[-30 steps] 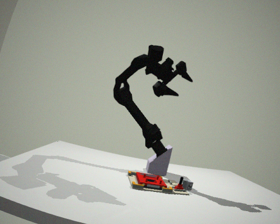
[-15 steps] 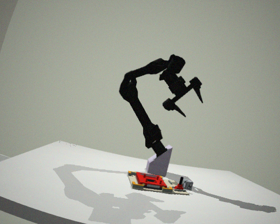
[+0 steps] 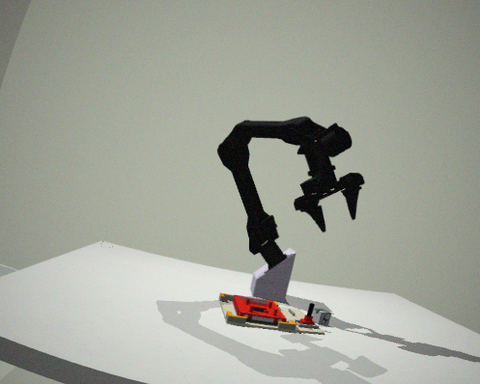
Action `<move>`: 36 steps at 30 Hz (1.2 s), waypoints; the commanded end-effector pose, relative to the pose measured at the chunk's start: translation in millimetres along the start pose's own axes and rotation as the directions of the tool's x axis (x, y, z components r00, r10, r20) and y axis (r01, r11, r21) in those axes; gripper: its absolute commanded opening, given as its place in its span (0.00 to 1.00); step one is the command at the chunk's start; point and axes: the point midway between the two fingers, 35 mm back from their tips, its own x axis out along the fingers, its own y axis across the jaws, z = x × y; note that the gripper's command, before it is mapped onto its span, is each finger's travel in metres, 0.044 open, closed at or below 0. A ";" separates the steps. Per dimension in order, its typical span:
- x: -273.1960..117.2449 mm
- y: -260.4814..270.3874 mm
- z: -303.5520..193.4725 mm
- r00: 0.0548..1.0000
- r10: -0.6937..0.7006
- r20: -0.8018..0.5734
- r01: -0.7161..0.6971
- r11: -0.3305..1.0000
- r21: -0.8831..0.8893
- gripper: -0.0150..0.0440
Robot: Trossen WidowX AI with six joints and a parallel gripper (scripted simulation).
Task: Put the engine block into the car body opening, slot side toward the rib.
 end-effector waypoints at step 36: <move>171.8 -81.0 -14.6 0.874 -0.451 0.183 0.290 0.784 0.549 1.00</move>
